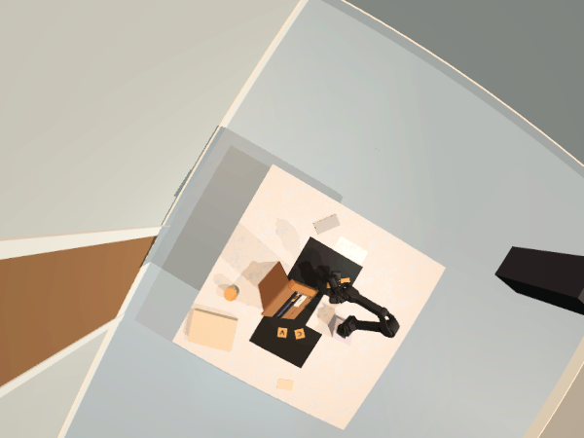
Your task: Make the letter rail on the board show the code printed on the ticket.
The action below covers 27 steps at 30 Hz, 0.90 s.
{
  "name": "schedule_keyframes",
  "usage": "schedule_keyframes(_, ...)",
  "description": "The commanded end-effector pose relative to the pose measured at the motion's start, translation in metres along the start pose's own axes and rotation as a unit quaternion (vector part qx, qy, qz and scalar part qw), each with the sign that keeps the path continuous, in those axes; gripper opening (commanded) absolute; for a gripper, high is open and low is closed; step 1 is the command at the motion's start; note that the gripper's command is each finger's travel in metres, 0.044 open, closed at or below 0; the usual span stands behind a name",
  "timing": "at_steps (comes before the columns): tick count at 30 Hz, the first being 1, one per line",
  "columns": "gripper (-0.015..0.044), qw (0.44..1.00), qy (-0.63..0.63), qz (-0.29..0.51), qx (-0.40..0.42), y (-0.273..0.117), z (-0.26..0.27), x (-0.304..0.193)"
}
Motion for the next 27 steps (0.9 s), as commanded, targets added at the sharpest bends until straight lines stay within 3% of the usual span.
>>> schedule_keyframes(1,0.0,1.0,0.002,0.001,0.004,-0.0032,0.0006,0.0001)
schedule_keyframes(27,0.0,1.0,0.002,0.001,0.004,-0.0122,-0.0024,0.0003)
Point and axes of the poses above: the point midway between the two fingers, 35 mm back from their tips, its own y axis out along the fingers, its own z axis across the jaws, x = y × z, the point moved 4 cm from there along -y, back along the fingers, and after that the axes turned 10 degrees about y, right-handed, at the moved point
